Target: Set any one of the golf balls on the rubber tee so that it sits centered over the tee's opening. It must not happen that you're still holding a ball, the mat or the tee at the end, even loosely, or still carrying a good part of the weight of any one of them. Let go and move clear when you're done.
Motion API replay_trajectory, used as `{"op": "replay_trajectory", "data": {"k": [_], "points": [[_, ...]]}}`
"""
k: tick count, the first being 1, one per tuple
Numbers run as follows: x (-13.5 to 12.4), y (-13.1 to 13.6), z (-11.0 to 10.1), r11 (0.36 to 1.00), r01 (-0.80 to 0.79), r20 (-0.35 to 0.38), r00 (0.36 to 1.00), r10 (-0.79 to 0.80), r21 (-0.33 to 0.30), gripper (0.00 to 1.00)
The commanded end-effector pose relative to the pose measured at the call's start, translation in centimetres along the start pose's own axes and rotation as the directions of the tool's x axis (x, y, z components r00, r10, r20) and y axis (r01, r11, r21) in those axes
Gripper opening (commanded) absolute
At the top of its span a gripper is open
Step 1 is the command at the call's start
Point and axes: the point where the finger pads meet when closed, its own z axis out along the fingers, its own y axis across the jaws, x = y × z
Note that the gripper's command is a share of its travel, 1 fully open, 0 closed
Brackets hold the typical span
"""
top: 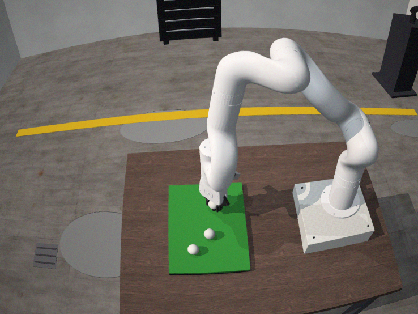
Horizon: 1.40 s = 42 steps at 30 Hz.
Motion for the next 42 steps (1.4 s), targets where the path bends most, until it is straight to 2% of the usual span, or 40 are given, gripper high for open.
{"op": "replay_trajectory", "data": {"k": [1,13,14,42], "points": [[-0.06,-0.09,0.12,1.0,0.0,0.001,1.0,0.0,0.002,0.0],[-0.06,-0.09,0.12,1.0,0.0,0.001,1.0,0.0,0.002,0.0],[-0.06,-0.09,0.12,1.0,0.0,0.001,1.0,0.0,0.002,1.0],[-0.06,-0.09,0.12,1.0,0.0,0.001,1.0,0.0,0.002,1.0]]}}
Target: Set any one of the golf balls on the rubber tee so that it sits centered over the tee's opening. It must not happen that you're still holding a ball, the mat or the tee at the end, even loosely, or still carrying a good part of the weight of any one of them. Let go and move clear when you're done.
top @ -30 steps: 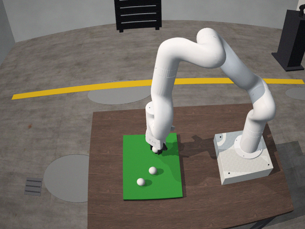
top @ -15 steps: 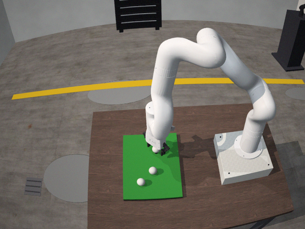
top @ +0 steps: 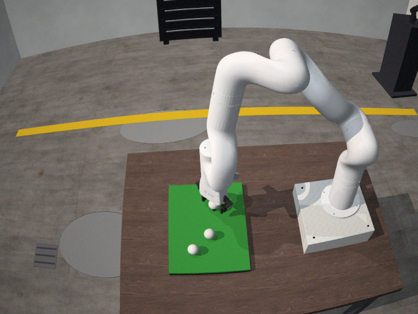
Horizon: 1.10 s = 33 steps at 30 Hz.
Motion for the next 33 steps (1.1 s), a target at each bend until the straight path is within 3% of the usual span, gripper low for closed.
{"op": "replay_trajectory", "data": {"k": [1,7,12,14,33], "points": [[-0.1,-0.1,-0.1,1.0,0.0,0.001,1.0,0.0,0.001,1.0],[-0.1,-0.1,-0.6,1.0,0.0,0.0,1.0,0.0,0.002,1.0],[-0.1,-0.1,-8.3,1.0,0.0,-0.001,1.0,0.0,0.004,1.0],[-0.1,0.0,-9.9,1.0,0.0,0.0,1.0,0.0,0.003,1.0],[-0.1,0.0,-10.0,1.0,0.0,0.0,1.0,0.0,0.003,1.0]]}}
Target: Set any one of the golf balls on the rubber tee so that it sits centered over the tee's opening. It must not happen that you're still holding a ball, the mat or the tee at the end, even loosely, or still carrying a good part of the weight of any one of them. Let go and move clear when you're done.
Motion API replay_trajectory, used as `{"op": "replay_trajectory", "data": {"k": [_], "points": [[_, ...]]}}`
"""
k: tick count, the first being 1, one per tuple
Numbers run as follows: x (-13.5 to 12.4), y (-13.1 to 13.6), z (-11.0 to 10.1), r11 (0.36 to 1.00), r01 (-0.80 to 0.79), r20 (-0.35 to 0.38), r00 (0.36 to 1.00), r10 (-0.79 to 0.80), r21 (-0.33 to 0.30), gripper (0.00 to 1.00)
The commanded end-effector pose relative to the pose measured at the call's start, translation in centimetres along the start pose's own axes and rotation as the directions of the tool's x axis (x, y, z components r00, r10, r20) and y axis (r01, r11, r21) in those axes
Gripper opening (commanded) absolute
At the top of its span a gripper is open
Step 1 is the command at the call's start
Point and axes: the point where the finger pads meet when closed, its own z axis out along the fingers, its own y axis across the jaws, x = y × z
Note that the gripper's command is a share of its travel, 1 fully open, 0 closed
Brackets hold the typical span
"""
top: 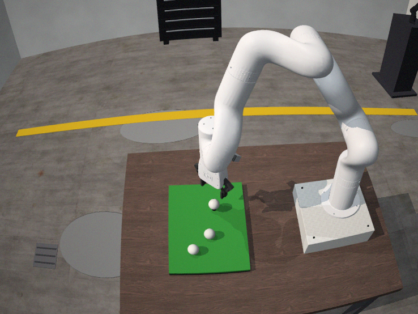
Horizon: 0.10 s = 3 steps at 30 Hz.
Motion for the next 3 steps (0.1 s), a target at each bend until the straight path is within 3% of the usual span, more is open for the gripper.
{"op": "replay_trajectory", "data": {"k": [1,3], "points": [[-0.06,-0.07,-0.09,1.0,0.0,0.001,1.0,0.0,0.002,1.0],[-0.06,-0.07,-0.09,1.0,0.0,0.001,1.0,0.0,0.002,1.0]]}}
